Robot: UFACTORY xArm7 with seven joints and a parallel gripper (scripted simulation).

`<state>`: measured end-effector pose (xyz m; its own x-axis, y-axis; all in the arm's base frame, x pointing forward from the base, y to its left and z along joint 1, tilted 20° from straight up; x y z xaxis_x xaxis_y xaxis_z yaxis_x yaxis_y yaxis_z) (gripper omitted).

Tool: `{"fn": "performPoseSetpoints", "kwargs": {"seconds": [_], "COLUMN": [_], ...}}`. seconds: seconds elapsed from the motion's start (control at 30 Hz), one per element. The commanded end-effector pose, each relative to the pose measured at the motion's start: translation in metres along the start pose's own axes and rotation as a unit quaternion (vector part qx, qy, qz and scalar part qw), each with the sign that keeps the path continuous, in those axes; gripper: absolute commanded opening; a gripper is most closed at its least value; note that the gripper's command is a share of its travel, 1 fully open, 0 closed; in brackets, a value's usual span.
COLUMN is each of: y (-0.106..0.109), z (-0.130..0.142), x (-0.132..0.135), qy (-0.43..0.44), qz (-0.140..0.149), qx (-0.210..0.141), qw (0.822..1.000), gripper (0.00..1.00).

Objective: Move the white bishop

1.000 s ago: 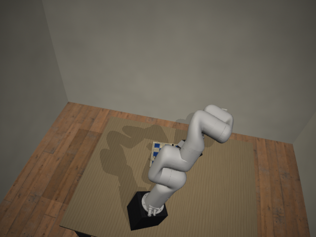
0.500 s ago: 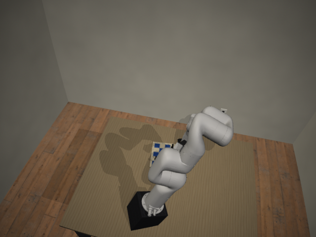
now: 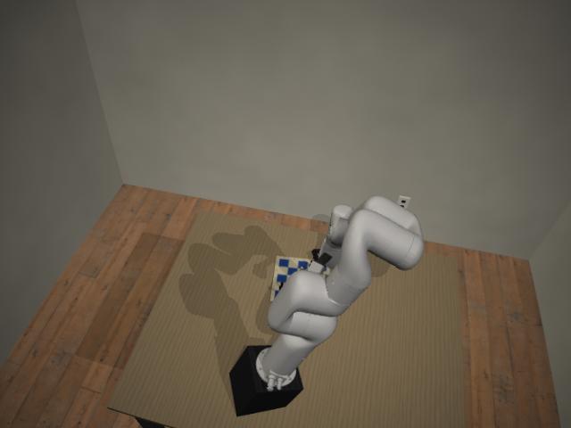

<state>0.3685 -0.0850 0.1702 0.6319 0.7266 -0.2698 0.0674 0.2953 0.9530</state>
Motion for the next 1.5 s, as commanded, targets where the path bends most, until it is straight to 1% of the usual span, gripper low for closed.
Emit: {"fn": "performPoseSetpoints", "kwargs": {"seconds": [0.0, 0.13, 0.2, 0.7, 0.77, 1.13, 1.17, 1.43, 1.47], "y": [0.001, 0.001, 0.008, 0.008, 0.012, 0.012, 0.013, 0.013, 0.013], "z": [0.000, 0.000, -0.022, -0.022, -0.039, -0.039, -0.044, -0.044, -0.048], "x": [0.001, 0.001, 0.013, 0.013, 0.021, 0.021, 0.023, 0.023, 0.025], "qy": [0.001, 0.001, 0.054, 0.054, 0.090, 0.090, 0.101, 0.101, 0.108], "qz": [0.001, 0.001, 0.020, 0.020, 0.034, 0.034, 0.039, 0.039, 0.042], "qx": [-0.006, -0.006, -0.049, -0.049, -0.076, -0.076, -0.084, -0.084, -0.089], "qw": [1.000, 1.000, 0.997, 0.997, 0.993, 0.993, 0.991, 0.991, 0.989], "gripper": [1.00, 1.00, 1.00, 1.00, 1.00, 1.00, 1.00, 1.00, 1.00]}}
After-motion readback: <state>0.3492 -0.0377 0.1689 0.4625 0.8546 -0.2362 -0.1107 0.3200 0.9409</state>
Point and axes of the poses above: the point where the finger pads meet when closed, its own y axis back along the fingers, its own x axis across the jaws, z = x × y, the point moved 9 cm from there along y, back along the fingers, and after that the axes turned 9 degrees about -y, right-handed, at the moved point
